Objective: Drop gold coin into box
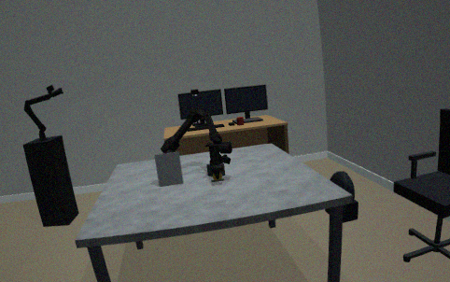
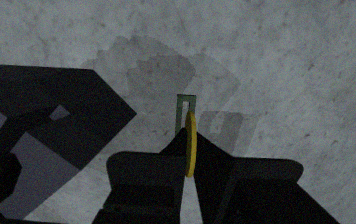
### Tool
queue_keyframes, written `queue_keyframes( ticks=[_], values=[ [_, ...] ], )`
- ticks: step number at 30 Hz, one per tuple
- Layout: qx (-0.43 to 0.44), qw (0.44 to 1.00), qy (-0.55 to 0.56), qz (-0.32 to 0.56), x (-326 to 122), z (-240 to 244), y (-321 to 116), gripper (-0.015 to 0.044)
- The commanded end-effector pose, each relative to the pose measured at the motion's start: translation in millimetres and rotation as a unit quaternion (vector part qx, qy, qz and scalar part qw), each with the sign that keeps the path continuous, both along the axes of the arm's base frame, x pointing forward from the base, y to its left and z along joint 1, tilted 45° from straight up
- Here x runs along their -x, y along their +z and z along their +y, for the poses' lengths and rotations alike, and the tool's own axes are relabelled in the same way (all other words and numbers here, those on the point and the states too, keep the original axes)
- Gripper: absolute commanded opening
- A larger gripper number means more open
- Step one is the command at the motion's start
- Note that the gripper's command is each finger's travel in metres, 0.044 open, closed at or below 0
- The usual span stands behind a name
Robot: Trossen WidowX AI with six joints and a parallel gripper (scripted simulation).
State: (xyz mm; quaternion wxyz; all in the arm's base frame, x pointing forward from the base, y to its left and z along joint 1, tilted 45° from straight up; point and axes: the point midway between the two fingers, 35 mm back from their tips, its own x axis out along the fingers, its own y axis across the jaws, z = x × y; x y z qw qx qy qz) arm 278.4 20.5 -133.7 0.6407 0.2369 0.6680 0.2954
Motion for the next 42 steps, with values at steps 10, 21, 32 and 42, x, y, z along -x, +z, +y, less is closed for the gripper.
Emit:
queue_keyframes(
  ticks=[10,21,32,42],
  values=[
    [0.011,1.0,-0.008,-0.005,-8.2,-20.1,13.1,0.0],
    [0.008,1.0,-0.003,-0.002,-9.1,-37.6,32.6,0.0],
    [0.004,1.0,0.003,0.0,-7.8,-54.5,53.7,0.0],
    [0.001,1.0,-0.001,0.009,-6.3,-64.0,67.0,0.0]
  ],
)
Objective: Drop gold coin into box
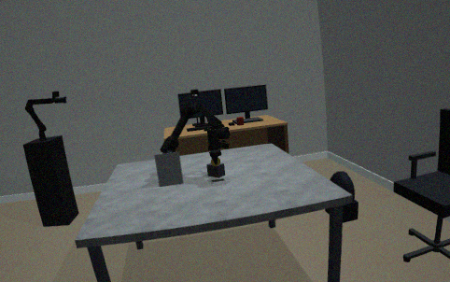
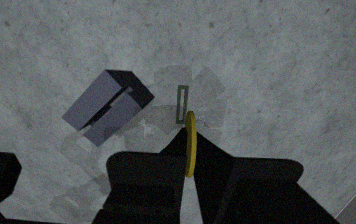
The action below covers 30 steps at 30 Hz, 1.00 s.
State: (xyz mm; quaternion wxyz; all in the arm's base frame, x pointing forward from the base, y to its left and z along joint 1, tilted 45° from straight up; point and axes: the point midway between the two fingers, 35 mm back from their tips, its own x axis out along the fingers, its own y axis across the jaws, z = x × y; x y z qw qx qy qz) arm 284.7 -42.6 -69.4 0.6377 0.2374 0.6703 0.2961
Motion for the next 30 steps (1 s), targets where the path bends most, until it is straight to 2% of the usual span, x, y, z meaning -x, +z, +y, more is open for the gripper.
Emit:
queue_keyframes(
  ticks=[1,12,23,30],
  values=[
    [0.003,1.0,-0.012,0.015,-0.2,-0.7,2.9,0.0],
    [0.017,0.98,-0.142,0.141,-3.1,1.2,5.2,0.0],
    [0.03,0.927,-0.267,0.262,-5.9,3.2,7.7,0.0],
    [0.031,0.918,-0.283,0.278,-6.3,3.8,8.3,0.0]
  ],
)
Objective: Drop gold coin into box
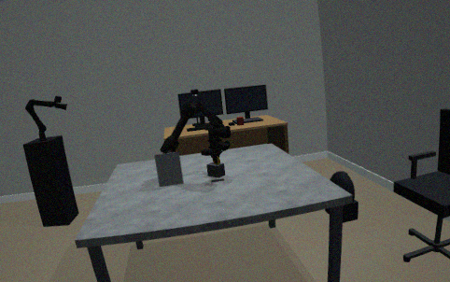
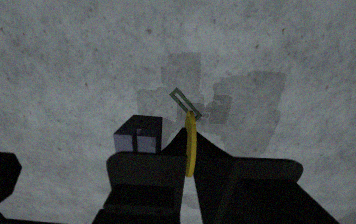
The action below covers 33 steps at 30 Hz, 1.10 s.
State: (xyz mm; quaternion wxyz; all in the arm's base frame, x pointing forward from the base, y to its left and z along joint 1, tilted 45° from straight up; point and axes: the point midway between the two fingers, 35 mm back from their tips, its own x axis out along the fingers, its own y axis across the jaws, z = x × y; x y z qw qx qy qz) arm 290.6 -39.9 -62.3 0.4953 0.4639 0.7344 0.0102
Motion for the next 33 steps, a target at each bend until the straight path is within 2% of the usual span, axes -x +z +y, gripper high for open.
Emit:
queue_keyframes(
  ticks=[1,33],
  values=[
    [-0.001,1.0,-0.007,0.006,-0.5,1.9,2.1,0.0],
    [-0.002,1.0,-0.008,0.007,4.9,60.9,60.4,0.0]
  ],
)
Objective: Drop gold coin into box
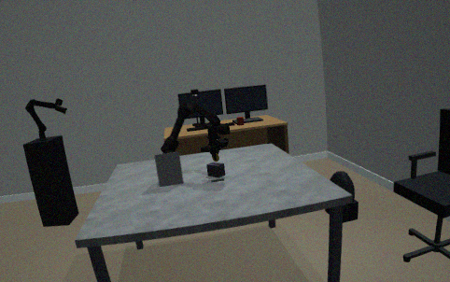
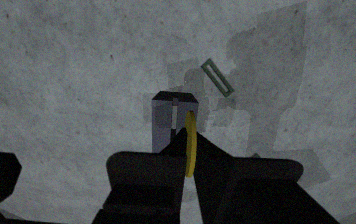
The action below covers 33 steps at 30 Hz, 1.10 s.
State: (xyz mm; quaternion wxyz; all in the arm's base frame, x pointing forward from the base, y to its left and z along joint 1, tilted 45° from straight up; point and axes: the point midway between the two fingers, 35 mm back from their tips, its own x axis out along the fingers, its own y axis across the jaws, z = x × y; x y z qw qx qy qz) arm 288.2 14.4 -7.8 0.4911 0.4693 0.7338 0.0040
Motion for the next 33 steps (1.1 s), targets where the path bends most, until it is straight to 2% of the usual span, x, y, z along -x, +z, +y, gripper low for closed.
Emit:
queue_keyframes(
  ticks=[1,33],
  values=[
    [-0.003,1.0,0.0,0.002,3.0,8.5,7.6,0.0],
    [-0.002,1.0,0.0,0.002,6.7,19.5,17.8,0.0]
  ],
)
